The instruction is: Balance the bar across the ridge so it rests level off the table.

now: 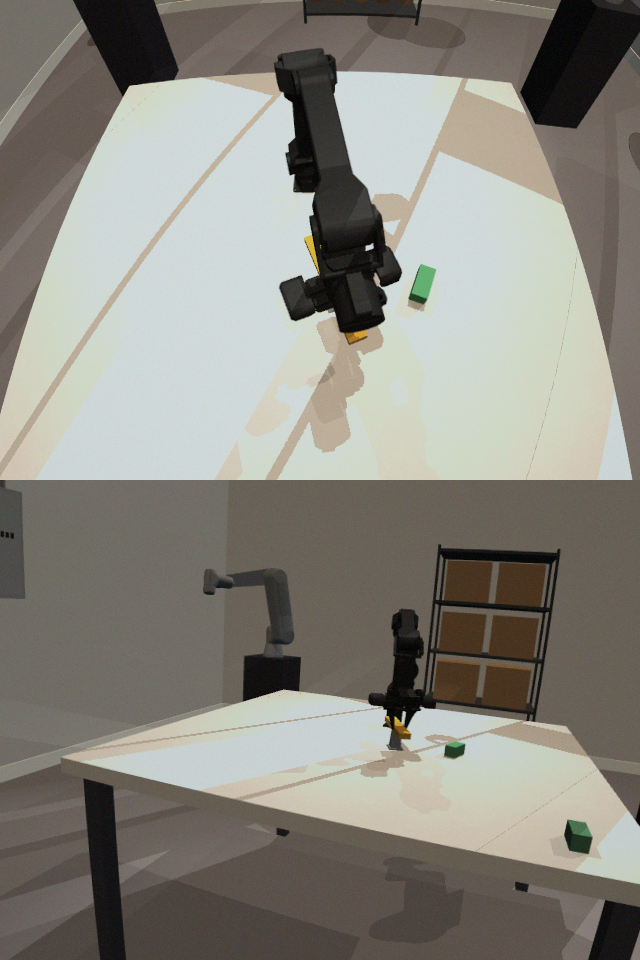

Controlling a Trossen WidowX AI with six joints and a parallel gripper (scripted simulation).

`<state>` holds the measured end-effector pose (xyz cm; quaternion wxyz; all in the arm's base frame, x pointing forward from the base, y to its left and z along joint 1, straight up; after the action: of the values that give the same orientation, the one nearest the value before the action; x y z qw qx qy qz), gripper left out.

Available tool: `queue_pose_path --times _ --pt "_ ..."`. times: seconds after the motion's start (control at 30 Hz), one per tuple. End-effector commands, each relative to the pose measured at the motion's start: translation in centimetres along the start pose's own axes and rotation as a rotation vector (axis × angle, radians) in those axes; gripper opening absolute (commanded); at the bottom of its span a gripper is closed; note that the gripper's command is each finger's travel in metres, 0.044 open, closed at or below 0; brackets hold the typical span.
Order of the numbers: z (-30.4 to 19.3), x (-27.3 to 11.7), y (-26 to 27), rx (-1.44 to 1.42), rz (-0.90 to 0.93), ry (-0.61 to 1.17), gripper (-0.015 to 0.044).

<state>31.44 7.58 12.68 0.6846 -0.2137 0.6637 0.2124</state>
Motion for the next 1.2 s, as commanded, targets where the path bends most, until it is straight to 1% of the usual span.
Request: queue_pose_path --times 0.0,0.2,0.23,1.17 --pt "0.00 0.00 0.00 0.000 0.000 0.000 0.0000" --pt "0.00 0.00 0.00 0.000 0.000 0.000 0.0157" --pt "0.00 0.00 0.00 0.000 0.000 0.000 0.0167" --pt "0.00 0.00 0.00 0.000 0.000 0.000 0.0170"
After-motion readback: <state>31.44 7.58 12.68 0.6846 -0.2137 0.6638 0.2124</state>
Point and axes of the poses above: the point midway between the two fingers, 35 mm back from their tips, its own x axis out along the fingers, its own y axis across the jaws, z = x × y, the point moved 2 cm from there along -x, back along the fingers, and after that the axes turned 12 degrees about -x, right-handed, at the moved point
